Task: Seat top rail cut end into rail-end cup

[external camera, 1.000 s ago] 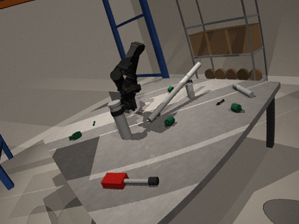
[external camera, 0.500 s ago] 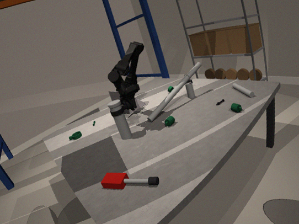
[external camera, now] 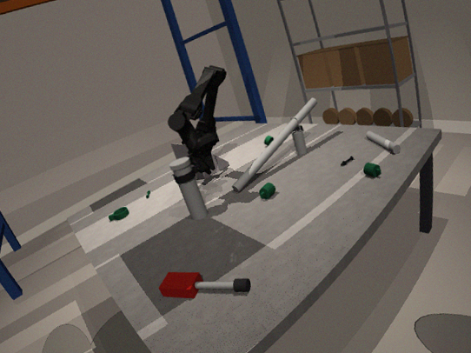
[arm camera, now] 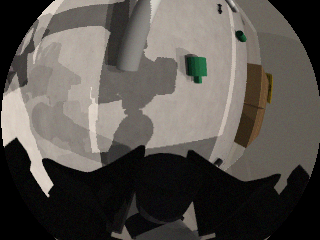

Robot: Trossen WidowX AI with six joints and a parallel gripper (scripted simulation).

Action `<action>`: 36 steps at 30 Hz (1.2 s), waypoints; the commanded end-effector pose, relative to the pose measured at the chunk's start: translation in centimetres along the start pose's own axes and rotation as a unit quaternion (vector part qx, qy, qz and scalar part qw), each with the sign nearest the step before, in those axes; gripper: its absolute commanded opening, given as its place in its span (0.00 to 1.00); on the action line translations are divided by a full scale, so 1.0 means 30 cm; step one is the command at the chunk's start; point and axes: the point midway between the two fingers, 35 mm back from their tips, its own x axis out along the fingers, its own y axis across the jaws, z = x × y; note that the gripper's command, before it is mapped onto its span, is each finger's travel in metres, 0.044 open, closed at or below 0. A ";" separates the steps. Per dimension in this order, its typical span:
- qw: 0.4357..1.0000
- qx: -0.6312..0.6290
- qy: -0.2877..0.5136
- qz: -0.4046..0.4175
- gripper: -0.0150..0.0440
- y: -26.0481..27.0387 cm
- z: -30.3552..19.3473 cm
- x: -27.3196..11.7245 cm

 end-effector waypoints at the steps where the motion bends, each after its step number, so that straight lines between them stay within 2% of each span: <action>1: 1.000 0.010 0.003 0.000 0.25 -0.004 0.001 0.004; 16: 1.000 0.008 0.003 -0.001 0.25 -0.004 0.000 0.003; 32: 1.000 0.007 0.002 0.000 0.97 -0.031 0.044 -0.037; 33: 1.000 0.007 0.002 0.000 1.00 -0.037 0.055 -0.047; 36: 1.000 0.007 0.001 0.000 1.00 -0.055 0.090 -0.077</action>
